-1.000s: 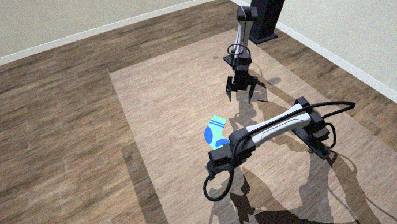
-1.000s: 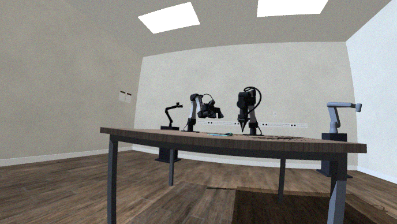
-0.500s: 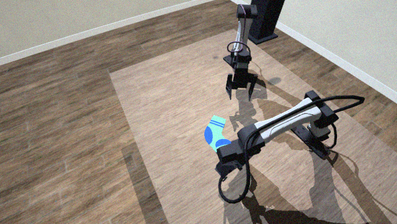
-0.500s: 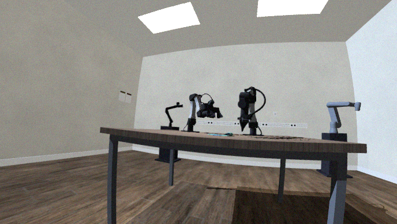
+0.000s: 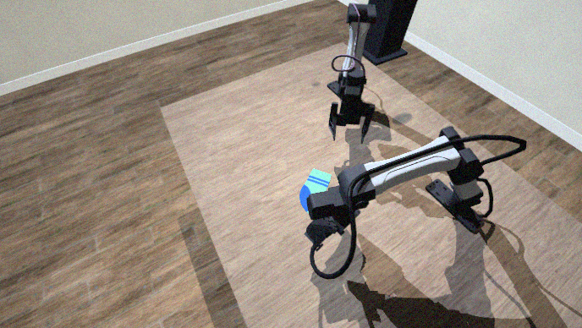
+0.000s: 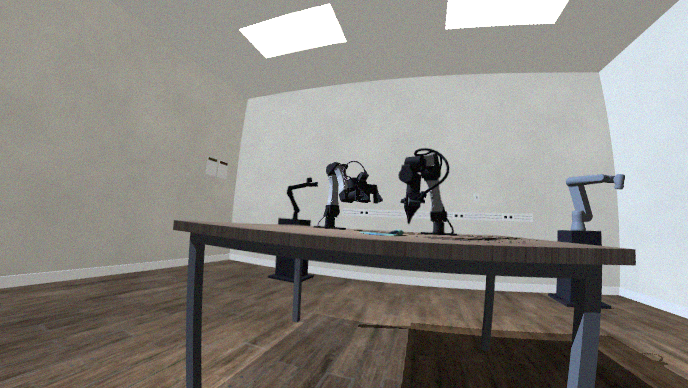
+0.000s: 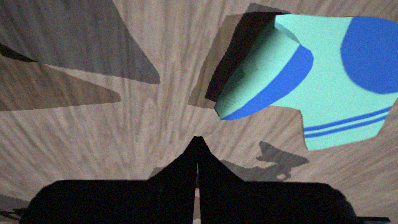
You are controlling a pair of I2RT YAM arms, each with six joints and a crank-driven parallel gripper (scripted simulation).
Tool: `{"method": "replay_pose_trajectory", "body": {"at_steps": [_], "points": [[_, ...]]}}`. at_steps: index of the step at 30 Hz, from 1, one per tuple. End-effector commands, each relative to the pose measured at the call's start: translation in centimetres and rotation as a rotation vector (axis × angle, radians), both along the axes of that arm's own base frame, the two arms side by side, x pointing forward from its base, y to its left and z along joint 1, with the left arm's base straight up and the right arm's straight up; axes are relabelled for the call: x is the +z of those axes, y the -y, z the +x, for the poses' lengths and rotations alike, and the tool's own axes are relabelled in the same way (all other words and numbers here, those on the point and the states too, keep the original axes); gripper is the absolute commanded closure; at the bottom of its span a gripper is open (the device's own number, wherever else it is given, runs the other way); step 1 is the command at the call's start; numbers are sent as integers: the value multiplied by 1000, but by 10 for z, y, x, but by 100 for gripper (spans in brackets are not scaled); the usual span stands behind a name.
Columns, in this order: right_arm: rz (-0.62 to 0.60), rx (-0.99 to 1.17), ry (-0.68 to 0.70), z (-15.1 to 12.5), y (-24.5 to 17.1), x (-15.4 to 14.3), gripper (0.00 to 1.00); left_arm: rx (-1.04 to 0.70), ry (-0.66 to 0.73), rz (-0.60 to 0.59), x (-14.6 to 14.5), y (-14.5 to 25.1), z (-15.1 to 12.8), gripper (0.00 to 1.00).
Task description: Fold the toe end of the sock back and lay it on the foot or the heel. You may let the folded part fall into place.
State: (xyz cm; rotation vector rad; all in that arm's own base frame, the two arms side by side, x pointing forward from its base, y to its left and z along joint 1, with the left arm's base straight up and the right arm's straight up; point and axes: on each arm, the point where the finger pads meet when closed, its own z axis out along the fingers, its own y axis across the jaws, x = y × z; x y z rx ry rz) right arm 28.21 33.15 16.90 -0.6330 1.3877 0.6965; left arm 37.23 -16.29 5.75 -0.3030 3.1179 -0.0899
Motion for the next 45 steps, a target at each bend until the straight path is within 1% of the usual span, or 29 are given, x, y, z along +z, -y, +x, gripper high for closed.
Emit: {"method": "replay_pose_trajectory", "body": {"at_steps": [1,7,10,13,16,19,25,35,39,43,44,45], "points": [[-2,-39,9,4,11,6,0,21,43,-3,10,11,13,100],[-28,-76,-16,5,23,-4,0,21,67,-13,-3,31,22,100],[-40,-93,-28,5,29,-8,0,22,64,-13,-14,41,24,100],[-39,-98,-29,6,29,-8,0,19,76,-19,-11,46,25,100],[-53,-112,-43,5,36,-14,0,17,61,-12,-26,55,26,100],[-57,-123,-51,5,40,-17,0,13,57,-11,-34,62,26,100],[-52,-134,-48,4,47,-17,0,7,60,-13,-40,73,28,100],[-47,-121,-38,-1,53,-17,0,2,74,-19,-39,76,31,100],[-42,-123,-30,-2,57,-16,0,4,37,0,-44,74,29,100],[-37,-125,-24,-3,61,-15,0,3,67,-16,-31,76,32,100],[-36,-125,-23,-4,62,-15,0,2,82,-23,-26,77,34,88],[-36,-125,-23,-4,62,-15,0,2,82,-23,-26,77,34,88]]}}
